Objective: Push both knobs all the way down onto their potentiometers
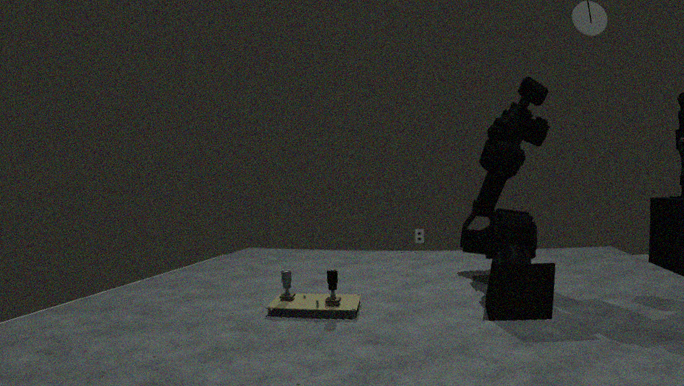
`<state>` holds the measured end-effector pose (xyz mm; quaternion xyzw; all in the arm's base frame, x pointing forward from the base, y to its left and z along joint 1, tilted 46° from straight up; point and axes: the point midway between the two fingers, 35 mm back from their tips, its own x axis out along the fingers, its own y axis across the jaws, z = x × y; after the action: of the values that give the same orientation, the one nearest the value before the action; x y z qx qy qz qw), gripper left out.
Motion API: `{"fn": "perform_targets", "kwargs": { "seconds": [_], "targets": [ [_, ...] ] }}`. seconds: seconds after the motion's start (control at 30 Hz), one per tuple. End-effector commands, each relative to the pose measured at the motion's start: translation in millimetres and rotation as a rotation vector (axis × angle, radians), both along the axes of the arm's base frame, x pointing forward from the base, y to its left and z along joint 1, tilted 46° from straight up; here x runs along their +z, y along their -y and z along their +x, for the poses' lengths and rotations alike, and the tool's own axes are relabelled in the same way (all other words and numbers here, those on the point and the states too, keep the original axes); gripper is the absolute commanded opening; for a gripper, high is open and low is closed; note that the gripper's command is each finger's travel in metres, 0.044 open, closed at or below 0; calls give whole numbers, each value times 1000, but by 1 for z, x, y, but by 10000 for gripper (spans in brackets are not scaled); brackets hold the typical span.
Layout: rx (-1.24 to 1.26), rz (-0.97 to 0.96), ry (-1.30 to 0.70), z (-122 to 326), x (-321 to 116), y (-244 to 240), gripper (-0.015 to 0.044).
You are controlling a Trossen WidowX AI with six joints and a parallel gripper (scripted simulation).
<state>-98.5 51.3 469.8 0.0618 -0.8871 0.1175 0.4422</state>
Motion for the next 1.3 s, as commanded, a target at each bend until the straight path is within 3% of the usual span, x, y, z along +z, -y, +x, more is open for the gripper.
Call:
{"fn": "perform_targets", "kwargs": {
  "seconds": [0.0, 0.23, 0.47, 1.27],
  "targets": [
    [-2, -2, -1, 0, 0, -1, 374],
    [-48, -90, -44, 8, 0, -27, 190],
    [-29, -306, -101, 18, 6, -74, 6],
    [-44, -986, -512, 102, -23, -229, 0]
  ]
}}
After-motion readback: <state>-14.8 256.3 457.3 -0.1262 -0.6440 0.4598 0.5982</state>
